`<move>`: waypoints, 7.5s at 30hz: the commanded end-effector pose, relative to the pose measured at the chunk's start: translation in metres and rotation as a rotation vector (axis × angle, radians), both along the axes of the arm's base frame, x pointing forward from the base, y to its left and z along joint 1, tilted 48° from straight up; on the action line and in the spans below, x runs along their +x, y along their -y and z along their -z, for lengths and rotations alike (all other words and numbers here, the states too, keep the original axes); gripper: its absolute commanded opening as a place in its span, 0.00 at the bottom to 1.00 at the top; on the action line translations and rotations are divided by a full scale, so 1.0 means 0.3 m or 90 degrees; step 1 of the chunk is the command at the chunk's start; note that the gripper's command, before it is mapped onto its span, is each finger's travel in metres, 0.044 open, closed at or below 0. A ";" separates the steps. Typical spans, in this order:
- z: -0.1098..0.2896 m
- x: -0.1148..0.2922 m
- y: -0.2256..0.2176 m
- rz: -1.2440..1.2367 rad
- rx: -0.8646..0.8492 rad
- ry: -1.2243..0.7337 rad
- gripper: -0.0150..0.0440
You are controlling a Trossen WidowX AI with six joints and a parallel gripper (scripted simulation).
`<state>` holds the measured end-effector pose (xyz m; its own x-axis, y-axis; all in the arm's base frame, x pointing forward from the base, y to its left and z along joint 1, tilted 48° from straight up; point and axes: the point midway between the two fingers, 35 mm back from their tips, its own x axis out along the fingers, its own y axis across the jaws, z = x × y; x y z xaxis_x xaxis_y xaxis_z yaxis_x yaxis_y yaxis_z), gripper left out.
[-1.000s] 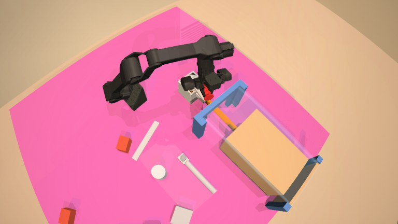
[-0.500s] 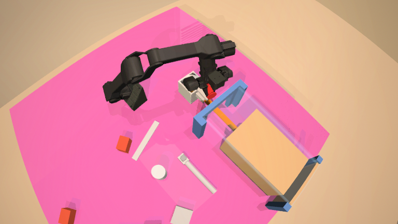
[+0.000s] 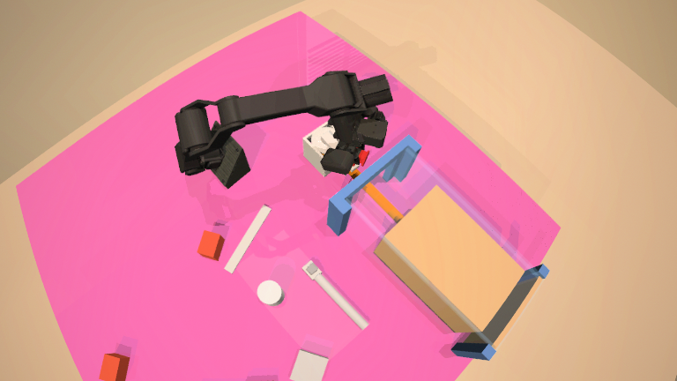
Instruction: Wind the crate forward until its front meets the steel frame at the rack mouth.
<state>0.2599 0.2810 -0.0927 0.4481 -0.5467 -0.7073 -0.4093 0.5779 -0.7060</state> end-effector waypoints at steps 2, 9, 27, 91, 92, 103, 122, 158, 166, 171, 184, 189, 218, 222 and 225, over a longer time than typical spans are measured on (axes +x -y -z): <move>0.000 -0.003 0.001 -0.200 -0.003 -0.147 0.25; 0.000 -0.003 0.001 -0.200 -0.003 -0.147 0.25; 0.001 -0.003 0.004 -0.175 -0.004 -0.134 1.00; -0.143 -0.027 -0.020 -0.065 0.022 -0.018 1.00; -0.140 -0.027 -0.016 -0.065 0.022 -0.018 1.00; -0.100 -0.020 0.029 -0.065 0.022 -0.018 1.00; -0.063 -0.019 0.066 -0.062 0.023 -0.020 0.69; -0.044 -0.009 0.056 -0.064 0.022 -0.017 0.25; -0.021 -0.004 0.032 -0.064 0.022 -0.017 0.25; -0.005 -0.002 0.016 -0.064 0.023 -0.017 0.25; 0.044 -0.007 -0.031 -0.065 0.024 -0.017 0.25; 0.061 -0.012 -0.048 -0.065 0.024 -0.017 0.25; 0.161 -0.080 -0.136 -0.065 0.027 -0.017 0.25; 0.173 -0.094 -0.146 -0.065 0.027 -0.017 0.25; 0.181 -0.104 -0.152 -0.065 0.027 -0.017 0.25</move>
